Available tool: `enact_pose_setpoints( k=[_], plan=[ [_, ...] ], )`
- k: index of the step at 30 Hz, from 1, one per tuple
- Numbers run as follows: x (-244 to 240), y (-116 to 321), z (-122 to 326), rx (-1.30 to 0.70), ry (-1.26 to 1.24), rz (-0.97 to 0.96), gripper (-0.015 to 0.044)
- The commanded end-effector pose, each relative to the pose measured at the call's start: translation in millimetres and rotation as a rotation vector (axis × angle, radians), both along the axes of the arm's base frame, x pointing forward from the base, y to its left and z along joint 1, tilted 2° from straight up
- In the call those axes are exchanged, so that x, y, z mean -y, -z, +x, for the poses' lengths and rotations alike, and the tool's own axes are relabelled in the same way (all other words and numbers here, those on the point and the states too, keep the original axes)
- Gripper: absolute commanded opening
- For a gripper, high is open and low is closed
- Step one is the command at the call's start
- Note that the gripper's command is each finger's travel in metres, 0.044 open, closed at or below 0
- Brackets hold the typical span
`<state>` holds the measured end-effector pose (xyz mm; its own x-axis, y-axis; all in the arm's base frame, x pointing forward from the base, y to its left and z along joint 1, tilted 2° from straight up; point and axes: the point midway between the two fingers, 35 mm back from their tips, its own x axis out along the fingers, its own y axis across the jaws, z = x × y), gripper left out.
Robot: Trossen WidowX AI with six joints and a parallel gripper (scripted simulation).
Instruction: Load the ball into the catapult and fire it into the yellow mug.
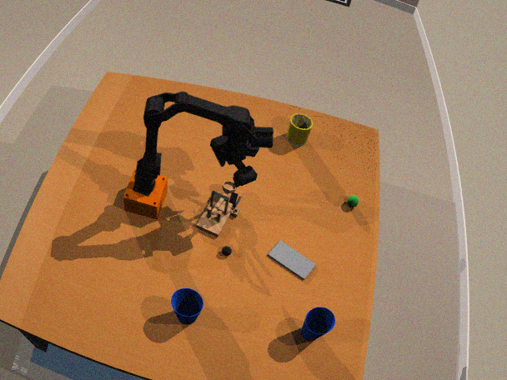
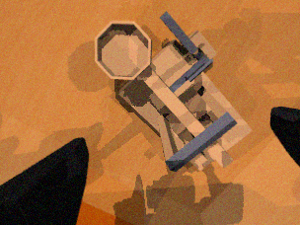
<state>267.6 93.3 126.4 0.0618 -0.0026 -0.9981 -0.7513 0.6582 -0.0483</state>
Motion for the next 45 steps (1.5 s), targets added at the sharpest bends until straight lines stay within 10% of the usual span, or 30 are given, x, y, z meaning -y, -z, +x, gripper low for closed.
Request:
enact_pose_setpoints(
  k=[1,45],
  plan=[
    [5,0,0,0.003,0.132,0.014,0.044],
    [61,16,-6,0.006,1.654,0.107,0.044]
  ],
)
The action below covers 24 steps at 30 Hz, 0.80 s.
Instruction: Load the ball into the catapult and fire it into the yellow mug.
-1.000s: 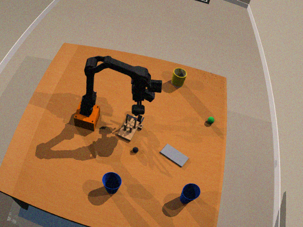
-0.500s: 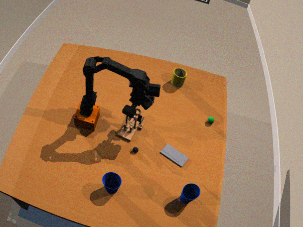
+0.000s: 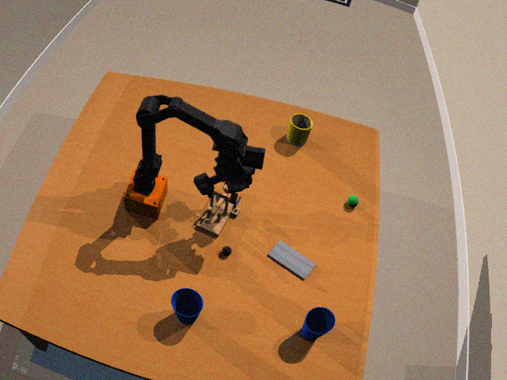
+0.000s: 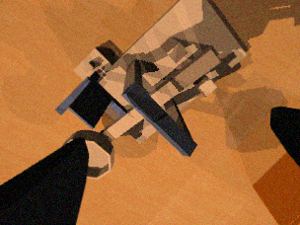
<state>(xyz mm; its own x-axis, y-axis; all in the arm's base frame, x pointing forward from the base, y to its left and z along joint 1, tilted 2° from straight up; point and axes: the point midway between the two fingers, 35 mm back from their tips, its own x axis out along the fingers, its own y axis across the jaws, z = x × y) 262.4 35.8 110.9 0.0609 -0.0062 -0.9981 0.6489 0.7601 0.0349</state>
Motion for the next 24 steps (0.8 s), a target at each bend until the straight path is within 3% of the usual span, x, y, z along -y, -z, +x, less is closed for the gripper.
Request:
enact_pose_setpoints(
  k=[1,24],
  plan=[
    [4,0,-1,0.005,0.131,0.013,0.044],
    [31,9,-9,0.009,0.927,0.062,0.044]
  ],
)
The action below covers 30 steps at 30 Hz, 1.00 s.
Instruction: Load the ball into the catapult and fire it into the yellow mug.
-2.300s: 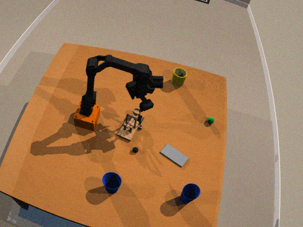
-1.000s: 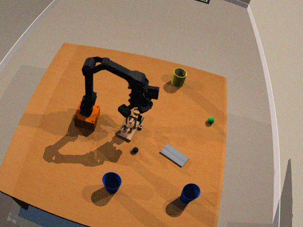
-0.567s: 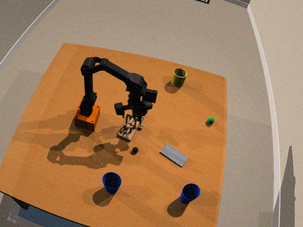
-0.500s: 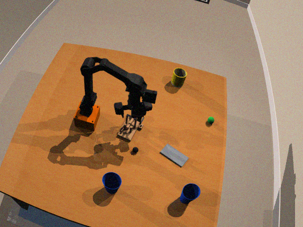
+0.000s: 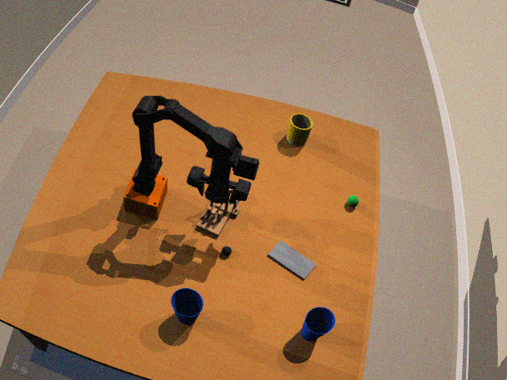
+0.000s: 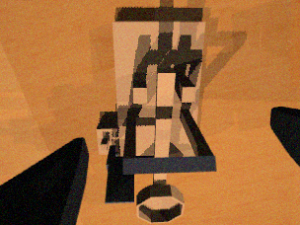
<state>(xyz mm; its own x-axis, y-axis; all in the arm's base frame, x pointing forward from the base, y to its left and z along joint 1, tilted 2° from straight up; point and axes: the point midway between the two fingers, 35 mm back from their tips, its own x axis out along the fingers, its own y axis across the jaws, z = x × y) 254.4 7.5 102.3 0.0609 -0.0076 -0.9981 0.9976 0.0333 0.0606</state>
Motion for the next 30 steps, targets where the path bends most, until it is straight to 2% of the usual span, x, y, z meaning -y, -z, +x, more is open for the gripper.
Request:
enact_pose_setpoints(
  k=[1,7,12,30],
  plan=[
    [4,1,-2,0.006,0.127,0.013,0.044],
    [5,4,-1,0.006,0.15,0.014,0.044],
    [6,49,1,0.001,0.146,0.01,0.044],
    [5,71,4,0.001,0.146,0.01,0.044]
  ],
)
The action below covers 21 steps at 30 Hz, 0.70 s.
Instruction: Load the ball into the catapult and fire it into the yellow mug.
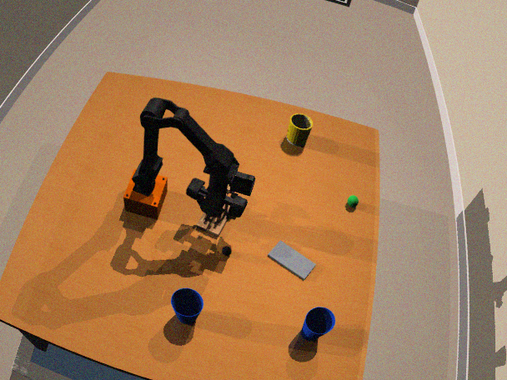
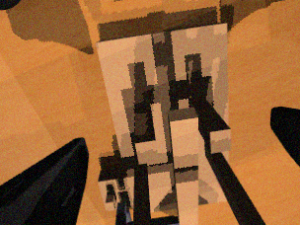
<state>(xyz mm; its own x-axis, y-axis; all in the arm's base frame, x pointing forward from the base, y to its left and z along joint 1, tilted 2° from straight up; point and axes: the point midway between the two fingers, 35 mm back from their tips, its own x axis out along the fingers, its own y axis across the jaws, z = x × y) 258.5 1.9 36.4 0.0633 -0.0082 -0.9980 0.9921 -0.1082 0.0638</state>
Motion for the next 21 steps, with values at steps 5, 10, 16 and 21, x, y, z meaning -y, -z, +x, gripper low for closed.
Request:
enact_pose_setpoints(
  k=[5,10,16,21],
  plan=[
    [0,14,1,-0.003,0.004,0.002,0.044],
    [0,22,1,-0.003,0.004,0.002,0.044],
    [0,31,1,-0.003,0.004,0.002,0.044],
    [0,37,0,-0.003,0.004,0.002,0.044]
  ],
)
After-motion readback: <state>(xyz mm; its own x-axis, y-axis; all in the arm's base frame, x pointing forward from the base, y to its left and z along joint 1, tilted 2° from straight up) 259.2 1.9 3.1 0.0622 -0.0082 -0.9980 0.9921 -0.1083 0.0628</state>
